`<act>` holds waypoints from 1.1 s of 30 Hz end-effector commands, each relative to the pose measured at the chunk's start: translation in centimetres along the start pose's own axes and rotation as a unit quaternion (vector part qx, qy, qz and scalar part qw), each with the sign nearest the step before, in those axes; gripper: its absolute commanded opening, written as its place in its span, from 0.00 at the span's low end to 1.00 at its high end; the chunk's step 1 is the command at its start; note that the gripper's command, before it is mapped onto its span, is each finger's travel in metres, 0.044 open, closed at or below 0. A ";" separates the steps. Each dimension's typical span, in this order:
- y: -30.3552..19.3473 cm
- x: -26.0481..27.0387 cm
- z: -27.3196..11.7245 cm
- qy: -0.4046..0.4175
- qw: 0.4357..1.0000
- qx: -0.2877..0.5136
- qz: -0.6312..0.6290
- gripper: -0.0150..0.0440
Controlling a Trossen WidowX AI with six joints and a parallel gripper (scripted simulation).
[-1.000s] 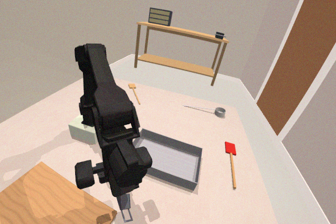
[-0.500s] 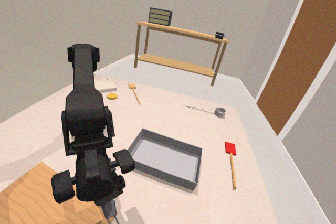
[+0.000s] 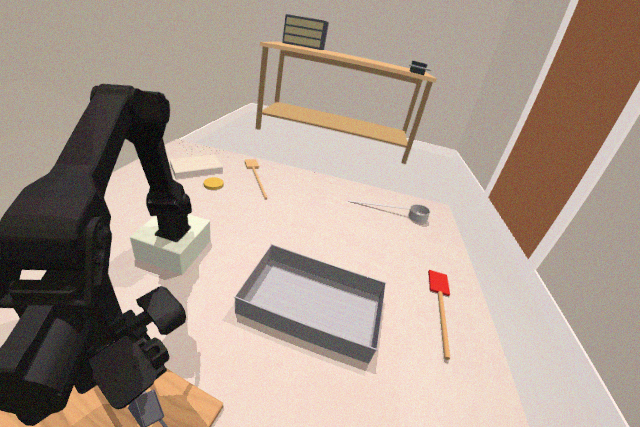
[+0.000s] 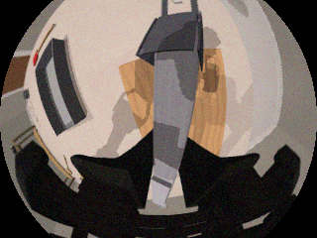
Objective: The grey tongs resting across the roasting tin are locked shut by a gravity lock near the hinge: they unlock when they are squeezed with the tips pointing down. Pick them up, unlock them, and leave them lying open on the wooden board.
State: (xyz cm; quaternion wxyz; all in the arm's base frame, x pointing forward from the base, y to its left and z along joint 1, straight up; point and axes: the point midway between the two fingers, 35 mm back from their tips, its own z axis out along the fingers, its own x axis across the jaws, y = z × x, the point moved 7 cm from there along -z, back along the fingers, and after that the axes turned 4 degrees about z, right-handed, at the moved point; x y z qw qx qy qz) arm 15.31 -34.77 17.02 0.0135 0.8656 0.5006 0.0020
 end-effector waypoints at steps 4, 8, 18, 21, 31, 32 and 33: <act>-2.1 -3.3 -0.3 -0.005 0.998 -0.001 -0.062 0.00; -3.4 -5.0 -0.4 -0.006 0.995 0.000 -0.097 0.00; -5.0 -6.8 -0.4 -0.006 0.991 0.001 -0.136 0.00; -5.0 -6.8 -0.4 -0.006 0.991 0.001 -0.136 0.00; -7.0 -7.5 -0.5 0.055 0.983 -0.107 -0.137 0.00; -7.3 -7.6 -0.6 0.061 0.981 -0.123 -0.137 0.00; -7.6 -7.7 -0.7 0.067 0.979 -0.139 -0.137 0.00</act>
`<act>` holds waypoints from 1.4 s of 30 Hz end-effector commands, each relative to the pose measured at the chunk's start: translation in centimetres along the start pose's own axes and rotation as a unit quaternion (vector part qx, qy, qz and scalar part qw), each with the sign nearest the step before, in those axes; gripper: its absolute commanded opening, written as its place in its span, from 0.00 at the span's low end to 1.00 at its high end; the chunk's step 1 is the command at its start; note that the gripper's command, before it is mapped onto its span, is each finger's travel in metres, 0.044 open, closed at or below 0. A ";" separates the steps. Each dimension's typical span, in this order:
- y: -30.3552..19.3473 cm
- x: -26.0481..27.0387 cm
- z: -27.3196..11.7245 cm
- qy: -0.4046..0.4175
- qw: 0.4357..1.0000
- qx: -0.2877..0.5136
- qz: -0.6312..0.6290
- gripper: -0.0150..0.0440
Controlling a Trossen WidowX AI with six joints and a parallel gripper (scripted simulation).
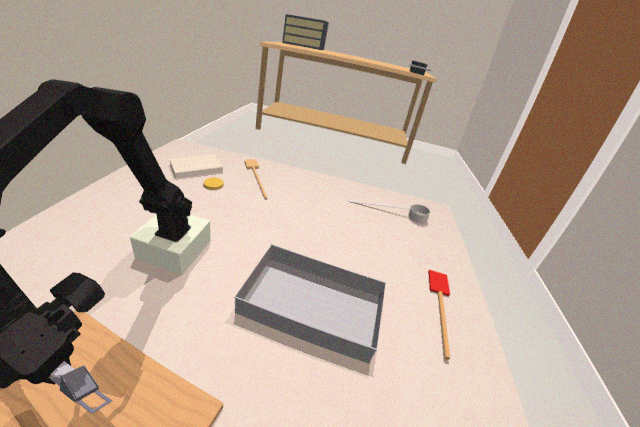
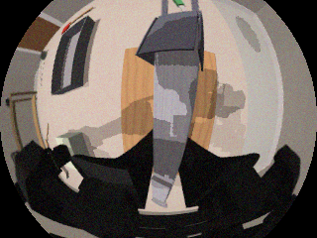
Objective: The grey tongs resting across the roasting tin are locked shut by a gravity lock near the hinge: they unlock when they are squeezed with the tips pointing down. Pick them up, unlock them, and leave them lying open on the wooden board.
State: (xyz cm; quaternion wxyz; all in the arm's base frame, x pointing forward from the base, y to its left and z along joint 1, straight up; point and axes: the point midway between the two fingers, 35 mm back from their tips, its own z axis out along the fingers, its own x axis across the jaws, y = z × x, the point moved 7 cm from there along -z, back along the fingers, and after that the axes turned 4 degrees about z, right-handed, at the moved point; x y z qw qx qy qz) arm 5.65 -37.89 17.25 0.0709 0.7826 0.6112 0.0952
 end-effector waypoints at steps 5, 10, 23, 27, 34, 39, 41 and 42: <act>-2.0 0.0 -1.3 0.020 0.991 -0.129 -0.005 0.00; -3.3 0.0 -2.3 0.020 0.976 -0.215 -0.009 0.00; -5.8 0.0 -4.4 -0.009 0.933 -0.359 -0.017 0.00; -5.8 0.0 -4.4 -0.009 0.933 -0.359 -0.017 0.00; -5.8 0.0 -4.4 -0.009 0.933 -0.359 -0.017 0.00; -5.8 0.0 -4.4 -0.009 0.933 -0.359 -0.017 0.00; -5.8 0.0 -4.4 -0.009 0.933 -0.359 -0.017 0.00; -5.8 0.0 -4.4 -0.009 0.933 -0.359 -0.017 0.00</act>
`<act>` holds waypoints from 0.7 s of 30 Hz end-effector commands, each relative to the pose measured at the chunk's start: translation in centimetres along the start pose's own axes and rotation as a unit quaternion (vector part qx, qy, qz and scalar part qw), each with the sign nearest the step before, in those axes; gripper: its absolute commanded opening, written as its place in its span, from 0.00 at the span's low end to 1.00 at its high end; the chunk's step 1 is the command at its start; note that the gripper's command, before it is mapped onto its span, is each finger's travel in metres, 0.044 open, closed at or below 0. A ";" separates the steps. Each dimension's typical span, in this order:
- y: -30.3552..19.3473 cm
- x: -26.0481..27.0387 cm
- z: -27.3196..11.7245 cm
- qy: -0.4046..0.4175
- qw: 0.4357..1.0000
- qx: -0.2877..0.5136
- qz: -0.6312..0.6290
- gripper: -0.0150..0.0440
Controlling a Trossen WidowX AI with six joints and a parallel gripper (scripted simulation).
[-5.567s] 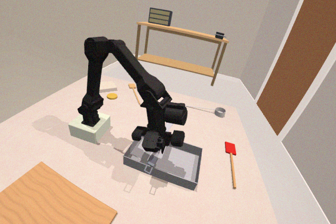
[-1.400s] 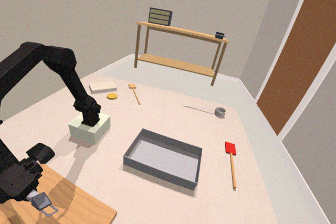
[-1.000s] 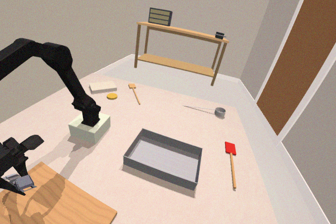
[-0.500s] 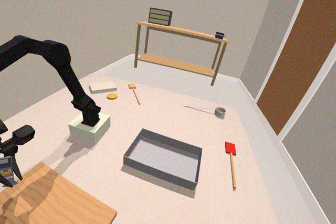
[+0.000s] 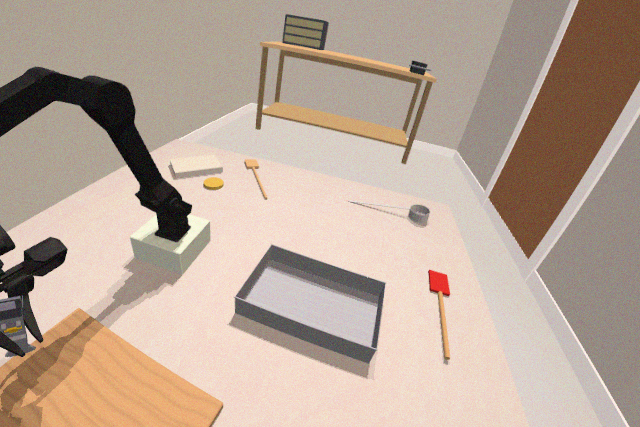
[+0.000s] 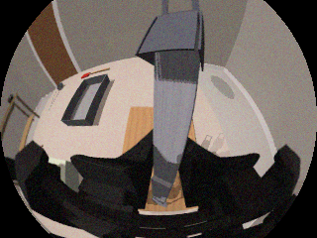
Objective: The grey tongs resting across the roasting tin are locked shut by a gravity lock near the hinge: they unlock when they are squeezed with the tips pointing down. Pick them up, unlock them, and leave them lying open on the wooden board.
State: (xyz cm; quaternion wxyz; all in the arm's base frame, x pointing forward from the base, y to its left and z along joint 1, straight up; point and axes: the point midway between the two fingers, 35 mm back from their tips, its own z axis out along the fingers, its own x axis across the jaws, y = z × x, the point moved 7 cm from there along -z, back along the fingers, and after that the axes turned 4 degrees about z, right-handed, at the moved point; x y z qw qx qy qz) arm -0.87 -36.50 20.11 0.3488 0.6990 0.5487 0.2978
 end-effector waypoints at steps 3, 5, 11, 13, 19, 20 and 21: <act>0.1 0.0 0.0 -0.001 1.000 -0.006 -0.003 0.00; 0.1 0.0 0.0 -0.001 1.000 -0.006 -0.003 0.00; 0.1 0.0 0.0 -0.001 1.000 -0.006 -0.003 0.00; 0.1 0.0 0.0 -0.001 1.000 -0.006 -0.003 0.00; 0.2 0.0 0.6 0.006 1.000 0.018 0.001 0.00; 0.2 0.0 0.8 0.009 1.000 0.030 0.002 0.00; 0.3 0.0 1.1 0.012 0.999 0.044 0.004 0.00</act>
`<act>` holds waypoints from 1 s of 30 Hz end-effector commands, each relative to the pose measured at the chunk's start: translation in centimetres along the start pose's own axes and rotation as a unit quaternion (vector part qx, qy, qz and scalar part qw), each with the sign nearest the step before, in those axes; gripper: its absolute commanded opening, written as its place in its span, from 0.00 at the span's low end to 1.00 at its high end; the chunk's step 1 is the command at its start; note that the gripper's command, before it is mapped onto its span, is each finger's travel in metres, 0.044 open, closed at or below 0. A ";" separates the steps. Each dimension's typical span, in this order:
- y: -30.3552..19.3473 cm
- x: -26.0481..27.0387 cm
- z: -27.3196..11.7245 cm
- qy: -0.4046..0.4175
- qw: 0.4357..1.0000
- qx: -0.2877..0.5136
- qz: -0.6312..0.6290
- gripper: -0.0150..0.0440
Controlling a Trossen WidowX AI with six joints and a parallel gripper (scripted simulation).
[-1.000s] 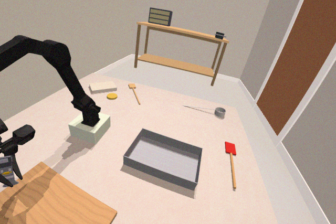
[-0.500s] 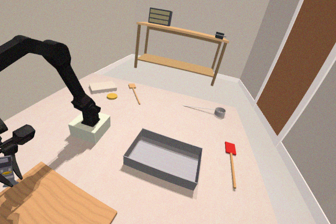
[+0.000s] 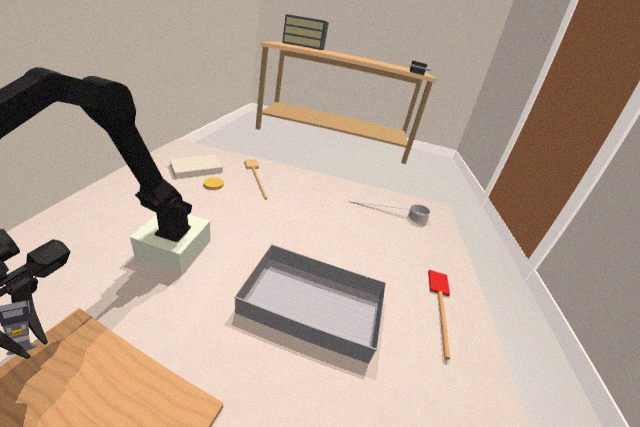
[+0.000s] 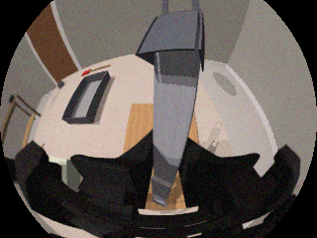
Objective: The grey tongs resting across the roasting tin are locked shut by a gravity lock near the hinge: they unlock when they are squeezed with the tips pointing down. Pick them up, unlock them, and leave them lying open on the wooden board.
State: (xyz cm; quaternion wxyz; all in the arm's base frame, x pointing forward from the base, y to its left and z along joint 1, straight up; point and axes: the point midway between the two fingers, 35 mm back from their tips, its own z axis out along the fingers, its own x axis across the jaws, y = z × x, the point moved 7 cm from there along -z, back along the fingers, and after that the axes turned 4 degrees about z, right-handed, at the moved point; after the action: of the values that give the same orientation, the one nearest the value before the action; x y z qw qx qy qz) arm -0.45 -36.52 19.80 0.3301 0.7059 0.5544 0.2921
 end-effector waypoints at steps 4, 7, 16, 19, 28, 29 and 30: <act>0.5 -0.1 1.9 0.016 0.996 0.083 0.008 0.00; 0.7 -0.1 2.7 0.020 0.992 0.127 0.011 0.00; 1.4 -0.1 5.1 0.015 0.966 0.257 0.015 0.00; 1.7 0.0 5.8 0.007 0.955 0.297 0.015 0.00; 2.8 0.0 7.7 -0.032 0.910 0.414 0.002 0.00; 3.0 0.0 7.9 -0.037 0.905 0.424 0.000 0.00; 3.0 0.1 8.0 -0.040 0.902 0.430 -0.001 0.00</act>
State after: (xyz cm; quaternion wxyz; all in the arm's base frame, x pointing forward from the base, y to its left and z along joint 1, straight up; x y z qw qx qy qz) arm 7.11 -37.86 16.98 0.0268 0.7875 0.6150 0.0283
